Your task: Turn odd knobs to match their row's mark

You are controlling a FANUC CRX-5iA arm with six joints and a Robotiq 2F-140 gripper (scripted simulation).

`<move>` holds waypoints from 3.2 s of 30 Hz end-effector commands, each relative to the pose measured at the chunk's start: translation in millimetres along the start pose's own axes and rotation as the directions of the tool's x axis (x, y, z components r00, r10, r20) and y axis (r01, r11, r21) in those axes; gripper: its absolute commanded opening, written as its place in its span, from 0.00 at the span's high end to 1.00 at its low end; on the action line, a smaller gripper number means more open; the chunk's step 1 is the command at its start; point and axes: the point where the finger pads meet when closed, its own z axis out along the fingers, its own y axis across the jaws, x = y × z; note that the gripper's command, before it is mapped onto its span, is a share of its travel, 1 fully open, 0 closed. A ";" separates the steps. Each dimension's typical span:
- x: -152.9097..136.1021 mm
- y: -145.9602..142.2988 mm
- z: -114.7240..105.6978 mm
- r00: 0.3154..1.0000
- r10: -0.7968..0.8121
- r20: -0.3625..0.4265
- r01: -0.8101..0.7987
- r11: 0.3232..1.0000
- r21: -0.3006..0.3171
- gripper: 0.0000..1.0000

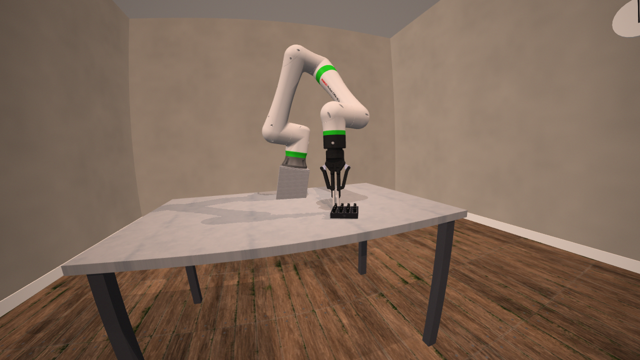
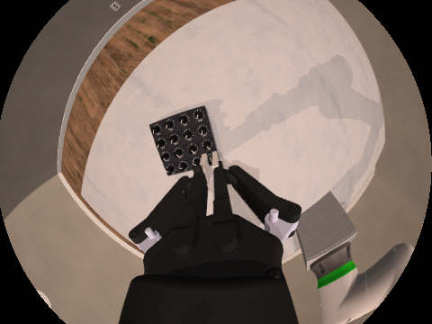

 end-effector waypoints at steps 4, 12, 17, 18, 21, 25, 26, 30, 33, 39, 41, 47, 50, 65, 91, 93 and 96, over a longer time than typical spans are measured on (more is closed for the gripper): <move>0.1 -0.1 -0.1 0.999 -0.039 0.001 0.039 0.999 0.001 0.95; 0.1 -0.1 -0.1 0.998 -0.069 0.001 0.069 0.998 0.001 0.95; 0.1 -0.1 -0.1 0.997 -0.074 0.001 0.074 0.997 0.001 0.95; 0.1 -0.1 -0.1 0.997 -0.074 0.001 0.074 0.997 0.001 0.95; 0.1 -0.1 -0.1 0.997 -0.074 0.001 0.074 0.997 0.001 0.95; 0.1 -0.1 -0.1 0.997 -0.074 0.001 0.074 0.997 0.001 0.95; 0.1 -0.1 -0.1 0.997 -0.074 0.001 0.074 0.997 0.001 0.95; 0.1 -0.1 -0.1 0.997 -0.074 0.001 0.074 0.997 0.001 0.95; 0.1 -0.1 -0.1 0.997 -0.074 0.001 0.074 0.997 0.001 0.88; 0.1 -0.1 -0.1 0.997 -0.074 0.001 0.074 0.997 0.001 0.88; 0.1 -0.1 -0.1 0.997 -0.074 0.001 0.074 0.997 0.001 0.88; 0.1 -0.1 -0.1 0.997 -0.074 0.001 0.074 0.997 0.001 0.88; 0.1 -0.1 -0.1 0.997 -0.074 0.001 0.074 0.997 0.001 0.88; 0.1 0.0 -18.6 0.997 -0.074 0.001 0.074 0.997 0.001 0.88; 0.1 0.0 -38.1 0.997 -0.074 0.001 0.074 0.997 0.001 0.88; 0.2 0.0 -38.1 0.998 -0.069 0.001 0.069 0.998 0.001 0.88; 0.2 0.0 -38.4 0.999 -0.035 0.001 0.035 0.999 0.001 0.88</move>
